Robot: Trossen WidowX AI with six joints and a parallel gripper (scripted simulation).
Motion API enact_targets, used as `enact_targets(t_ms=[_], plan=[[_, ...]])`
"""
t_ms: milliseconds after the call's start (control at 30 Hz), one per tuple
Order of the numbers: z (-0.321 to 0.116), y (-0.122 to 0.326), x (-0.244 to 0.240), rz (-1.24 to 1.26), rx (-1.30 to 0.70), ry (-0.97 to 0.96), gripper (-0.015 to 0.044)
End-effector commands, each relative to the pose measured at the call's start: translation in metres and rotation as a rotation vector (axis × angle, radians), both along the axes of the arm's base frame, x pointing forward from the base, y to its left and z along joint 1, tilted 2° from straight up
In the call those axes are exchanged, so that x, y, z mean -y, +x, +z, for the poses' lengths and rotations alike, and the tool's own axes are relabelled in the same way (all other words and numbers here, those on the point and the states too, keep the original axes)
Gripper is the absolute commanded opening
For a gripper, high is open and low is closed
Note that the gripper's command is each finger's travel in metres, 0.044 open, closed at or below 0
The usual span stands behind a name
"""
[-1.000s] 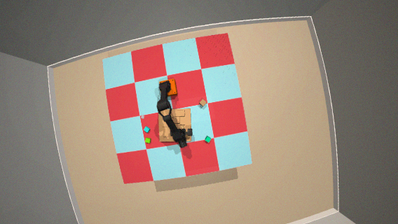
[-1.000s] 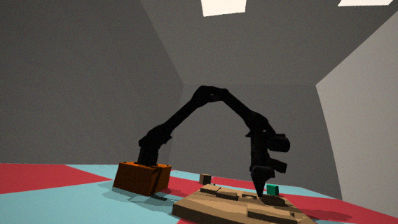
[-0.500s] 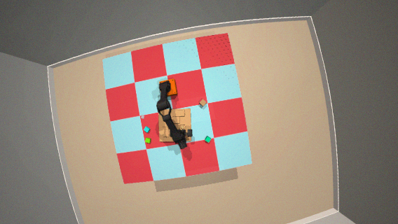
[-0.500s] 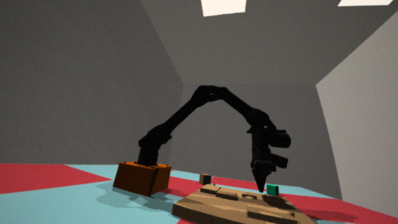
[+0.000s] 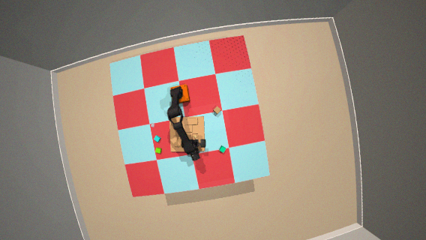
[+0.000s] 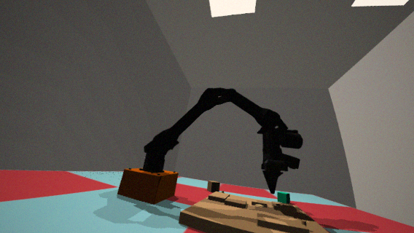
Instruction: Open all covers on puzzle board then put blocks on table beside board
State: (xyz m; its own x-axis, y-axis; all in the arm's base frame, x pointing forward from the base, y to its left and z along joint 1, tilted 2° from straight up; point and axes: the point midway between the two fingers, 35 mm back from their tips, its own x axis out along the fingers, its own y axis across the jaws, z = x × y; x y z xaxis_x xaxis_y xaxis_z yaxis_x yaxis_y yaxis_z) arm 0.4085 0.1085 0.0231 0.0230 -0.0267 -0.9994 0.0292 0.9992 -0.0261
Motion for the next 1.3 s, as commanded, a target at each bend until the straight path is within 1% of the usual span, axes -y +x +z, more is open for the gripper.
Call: enact_targets(t_ms=[0, 167, 233, 867, 933, 1267], plan=[[0.007, 0.002, 0.000, 0.003, 0.006, -0.002, 0.0000], [0.013, 0.002, 0.000, 0.003, 0.006, -0.002, 0.0000], [0.009, -0.003, -0.001, -0.052, 0.001, 0.001, 0.0000], [0.017, -0.107, -0.001, -1.515, 0.040, 0.031, 0.0000], [0.017, -0.111, 0.000, -1.566, 0.041, 0.032, 0.0000], [0.017, -0.111, 0.000, -1.566, 0.041, 0.032, 0.0000]])
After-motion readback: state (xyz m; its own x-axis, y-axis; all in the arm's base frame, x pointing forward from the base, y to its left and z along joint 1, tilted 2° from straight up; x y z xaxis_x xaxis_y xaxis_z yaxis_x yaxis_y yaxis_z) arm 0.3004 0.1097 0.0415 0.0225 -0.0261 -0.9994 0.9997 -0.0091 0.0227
